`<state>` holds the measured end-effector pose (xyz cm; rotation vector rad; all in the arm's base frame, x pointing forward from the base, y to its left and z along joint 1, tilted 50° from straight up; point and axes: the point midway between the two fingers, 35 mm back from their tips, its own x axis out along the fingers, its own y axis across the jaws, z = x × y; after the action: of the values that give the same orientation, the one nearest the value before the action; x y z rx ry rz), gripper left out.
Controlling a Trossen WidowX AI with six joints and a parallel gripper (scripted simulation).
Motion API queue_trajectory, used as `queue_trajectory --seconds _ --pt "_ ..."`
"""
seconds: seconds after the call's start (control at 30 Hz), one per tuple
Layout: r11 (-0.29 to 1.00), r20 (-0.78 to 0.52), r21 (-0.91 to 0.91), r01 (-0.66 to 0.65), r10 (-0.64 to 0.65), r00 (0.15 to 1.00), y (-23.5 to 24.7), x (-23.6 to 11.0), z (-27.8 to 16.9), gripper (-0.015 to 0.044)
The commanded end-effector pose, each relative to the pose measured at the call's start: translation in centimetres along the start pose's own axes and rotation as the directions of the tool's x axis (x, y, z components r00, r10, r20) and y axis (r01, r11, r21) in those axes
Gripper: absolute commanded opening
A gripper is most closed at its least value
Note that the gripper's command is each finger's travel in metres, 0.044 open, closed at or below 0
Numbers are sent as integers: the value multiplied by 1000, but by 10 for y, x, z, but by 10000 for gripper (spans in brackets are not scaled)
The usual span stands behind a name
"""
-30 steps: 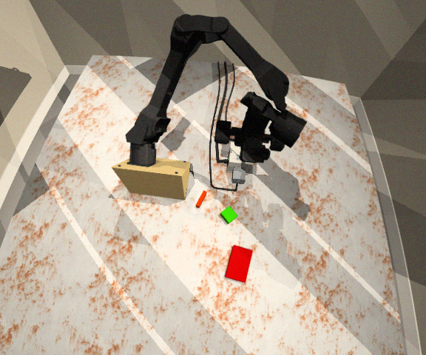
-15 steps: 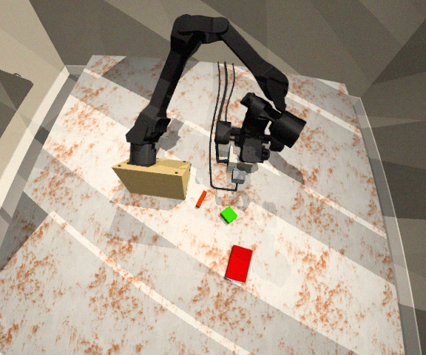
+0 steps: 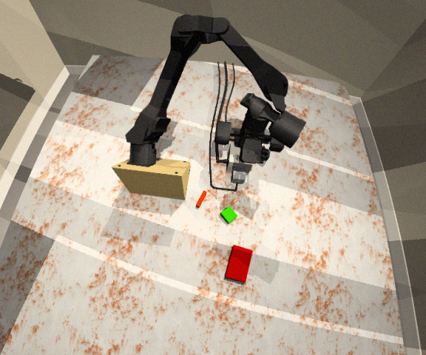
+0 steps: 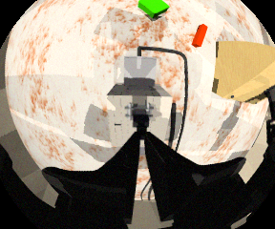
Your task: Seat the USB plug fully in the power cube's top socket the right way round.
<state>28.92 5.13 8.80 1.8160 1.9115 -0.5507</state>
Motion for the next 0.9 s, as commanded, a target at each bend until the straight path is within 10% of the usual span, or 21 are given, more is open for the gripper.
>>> queue_trajectory --seconds 0.0,0.87 --pt "1000 -5 3 -2 2 1000 0 1 -1 0" --pt "1000 -5 2 -2 2 1000 0 4 0 0"
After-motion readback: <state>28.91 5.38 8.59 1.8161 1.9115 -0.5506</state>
